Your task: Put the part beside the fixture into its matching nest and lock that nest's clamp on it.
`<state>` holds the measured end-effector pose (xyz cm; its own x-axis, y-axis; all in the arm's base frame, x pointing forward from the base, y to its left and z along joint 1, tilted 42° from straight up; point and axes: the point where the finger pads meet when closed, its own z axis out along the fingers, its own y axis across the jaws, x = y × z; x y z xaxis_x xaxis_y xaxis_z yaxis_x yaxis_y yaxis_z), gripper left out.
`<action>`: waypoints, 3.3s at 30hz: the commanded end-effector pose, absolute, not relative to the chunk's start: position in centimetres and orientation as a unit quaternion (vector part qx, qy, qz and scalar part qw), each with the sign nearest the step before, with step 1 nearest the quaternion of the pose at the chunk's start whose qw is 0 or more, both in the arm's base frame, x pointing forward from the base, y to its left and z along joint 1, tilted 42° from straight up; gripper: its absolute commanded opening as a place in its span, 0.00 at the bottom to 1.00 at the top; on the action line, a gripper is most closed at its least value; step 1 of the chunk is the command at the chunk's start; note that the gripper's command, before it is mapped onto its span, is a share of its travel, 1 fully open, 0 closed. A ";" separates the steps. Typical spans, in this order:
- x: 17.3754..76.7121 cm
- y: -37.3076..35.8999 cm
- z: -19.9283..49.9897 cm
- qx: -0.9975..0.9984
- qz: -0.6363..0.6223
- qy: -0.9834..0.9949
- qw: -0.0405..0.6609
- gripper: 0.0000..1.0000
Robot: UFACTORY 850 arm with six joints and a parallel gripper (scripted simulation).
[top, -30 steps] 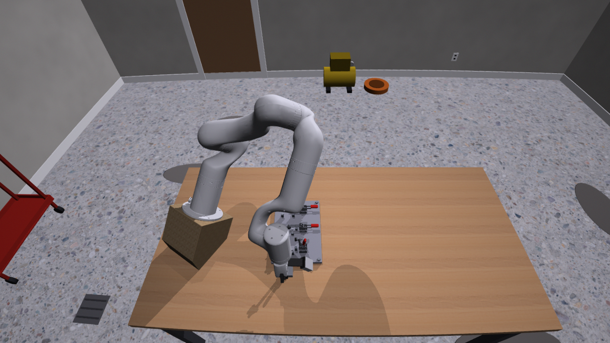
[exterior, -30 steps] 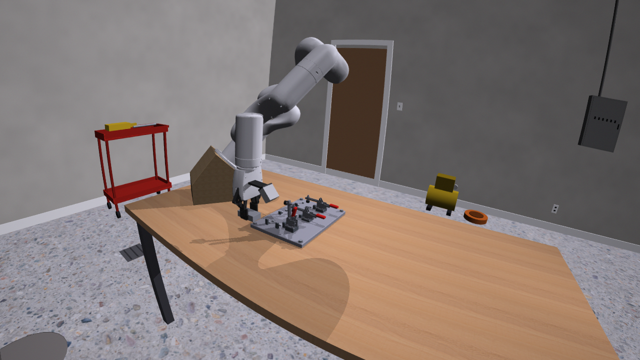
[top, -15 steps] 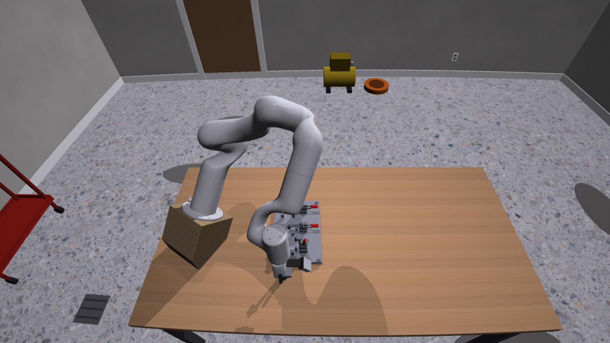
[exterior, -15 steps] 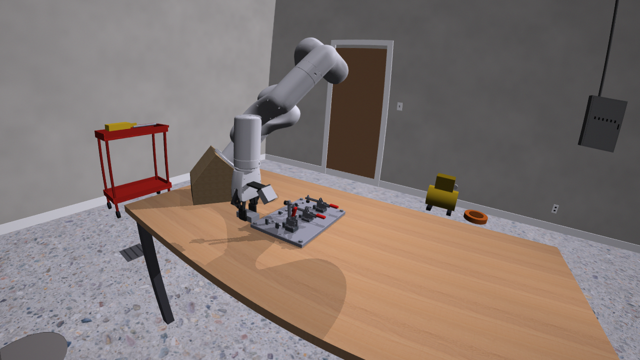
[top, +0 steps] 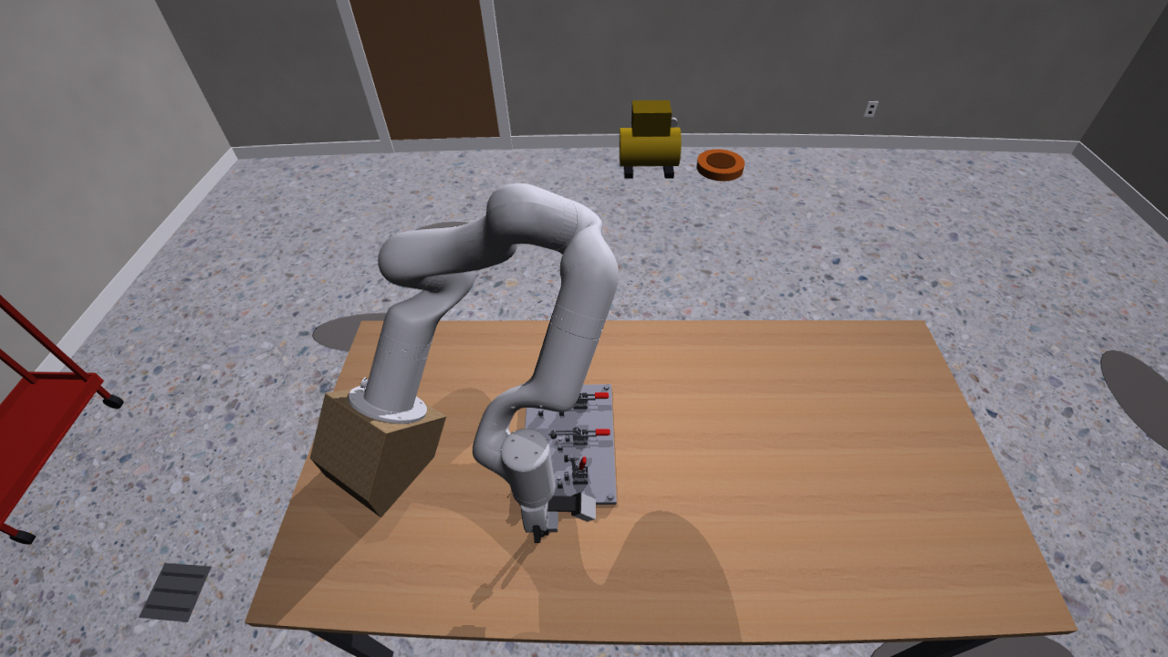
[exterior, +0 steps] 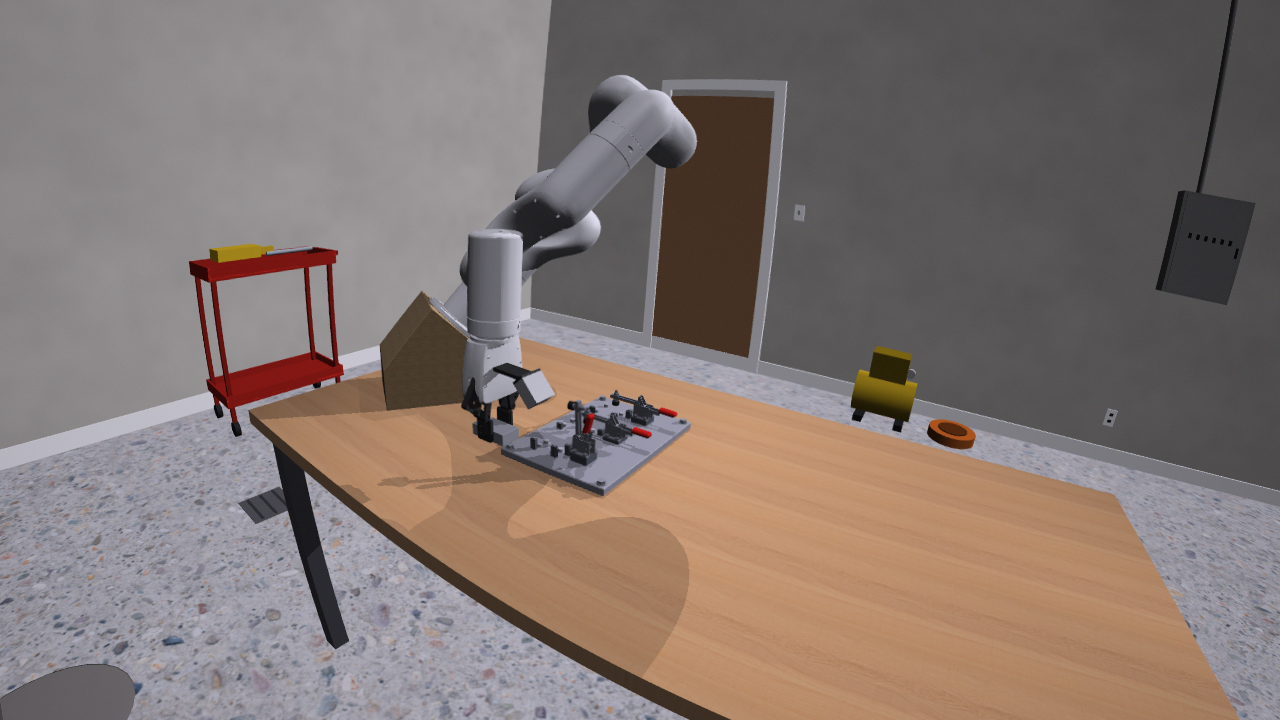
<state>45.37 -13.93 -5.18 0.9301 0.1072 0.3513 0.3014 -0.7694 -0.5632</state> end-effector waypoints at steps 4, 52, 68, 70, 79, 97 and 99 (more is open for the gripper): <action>45.4 -14.0 -5.1 -0.928 -0.152 -0.110 0.321 0.00; 42.9 -6.4 -0.3 -0.928 -0.152 -0.110 0.321 0.00; 41.5 -2.3 2.3 -0.928 -0.152 -0.110 0.321 0.00; 41.5 -2.3 2.3 -0.928 -0.152 -0.110 0.321 0.00; 41.3 -1.9 2.6 -0.928 -0.152 -0.110 0.321 0.00; 41.3 -1.9 2.6 -0.928 -0.152 -0.110 0.321 0.00; 41.3 -1.9 2.6 -0.928 -0.152 -0.110 0.321 0.00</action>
